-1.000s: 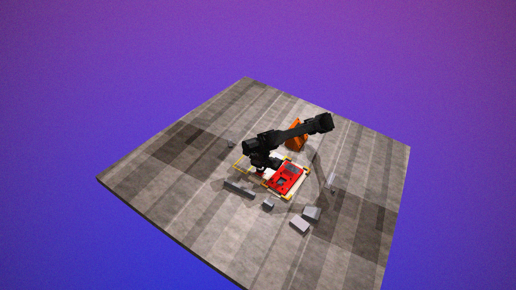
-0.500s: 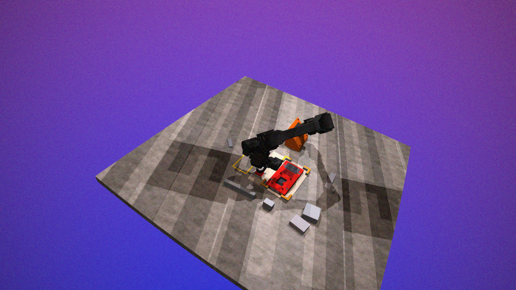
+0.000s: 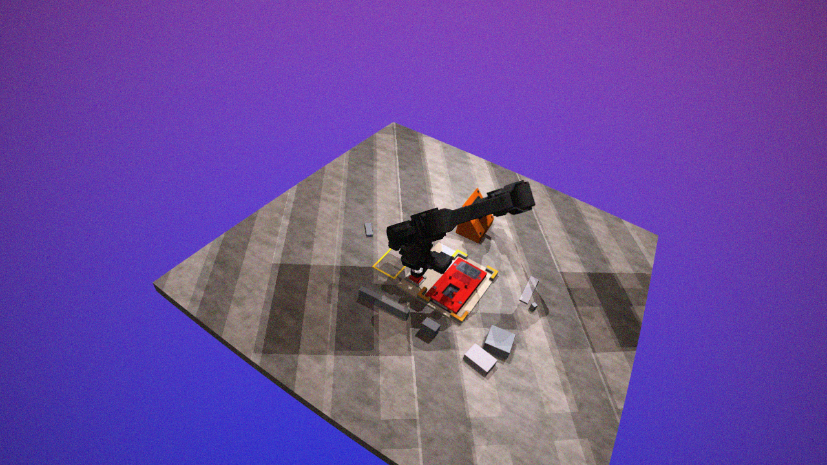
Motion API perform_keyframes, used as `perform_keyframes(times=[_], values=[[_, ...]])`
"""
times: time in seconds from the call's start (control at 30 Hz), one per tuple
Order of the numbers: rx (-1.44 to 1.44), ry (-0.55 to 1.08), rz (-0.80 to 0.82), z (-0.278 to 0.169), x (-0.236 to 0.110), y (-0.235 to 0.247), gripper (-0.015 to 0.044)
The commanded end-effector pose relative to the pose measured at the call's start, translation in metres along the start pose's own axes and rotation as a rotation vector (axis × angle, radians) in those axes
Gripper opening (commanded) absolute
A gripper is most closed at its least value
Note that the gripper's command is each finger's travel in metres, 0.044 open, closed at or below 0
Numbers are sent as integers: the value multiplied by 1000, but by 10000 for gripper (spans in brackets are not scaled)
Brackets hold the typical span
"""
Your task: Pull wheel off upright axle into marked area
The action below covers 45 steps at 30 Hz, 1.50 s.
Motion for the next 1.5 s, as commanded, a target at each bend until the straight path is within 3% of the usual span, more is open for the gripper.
perform_keyframes(times=[0.0,1.47], values=[[16,-21,-5,-2,-17,-2,0],[19,-23,-3,-3,-35,-2,0]])
Point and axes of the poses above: the point midway between the two fingers, 35 mm back from their tips, its own x axis out along the fingers, its own y axis across the jaws, z = x × y, the point moved 9 cm from there along -x, back along the fingers, and after that the axes turned 10 degrees about x, right-handed, at the moved point
